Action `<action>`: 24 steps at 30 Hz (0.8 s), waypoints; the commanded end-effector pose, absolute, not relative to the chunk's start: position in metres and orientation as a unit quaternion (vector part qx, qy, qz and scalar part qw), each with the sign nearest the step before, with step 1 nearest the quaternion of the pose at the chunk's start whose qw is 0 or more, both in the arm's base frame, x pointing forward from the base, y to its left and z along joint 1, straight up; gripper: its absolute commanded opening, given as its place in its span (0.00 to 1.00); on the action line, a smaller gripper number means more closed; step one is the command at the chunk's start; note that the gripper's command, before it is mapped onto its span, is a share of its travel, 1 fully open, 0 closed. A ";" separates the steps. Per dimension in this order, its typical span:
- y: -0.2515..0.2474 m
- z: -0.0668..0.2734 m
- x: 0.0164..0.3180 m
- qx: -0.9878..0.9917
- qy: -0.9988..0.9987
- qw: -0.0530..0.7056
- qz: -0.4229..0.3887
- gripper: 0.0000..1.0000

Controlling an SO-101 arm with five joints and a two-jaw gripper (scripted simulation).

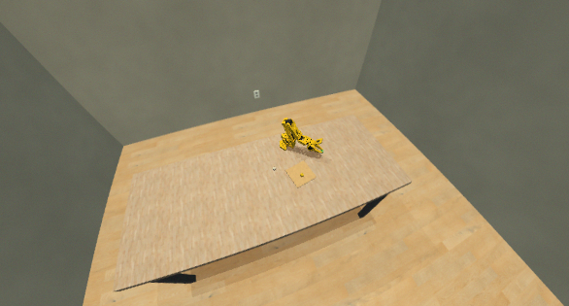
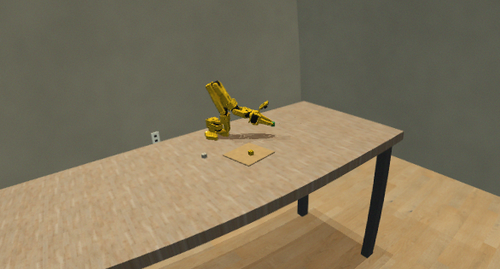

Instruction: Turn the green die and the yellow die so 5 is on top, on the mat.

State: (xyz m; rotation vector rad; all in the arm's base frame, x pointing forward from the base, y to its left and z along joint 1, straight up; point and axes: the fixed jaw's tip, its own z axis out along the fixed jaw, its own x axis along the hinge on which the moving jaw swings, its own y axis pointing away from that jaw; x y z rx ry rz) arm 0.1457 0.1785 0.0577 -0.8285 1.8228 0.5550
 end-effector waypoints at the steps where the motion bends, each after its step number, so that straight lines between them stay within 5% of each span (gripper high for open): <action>1: 0.178 0.059 0.149 -0.339 0.751 0.518 0.230 0.00; 24: 0.178 0.051 0.149 -0.339 0.751 0.518 0.230 0.00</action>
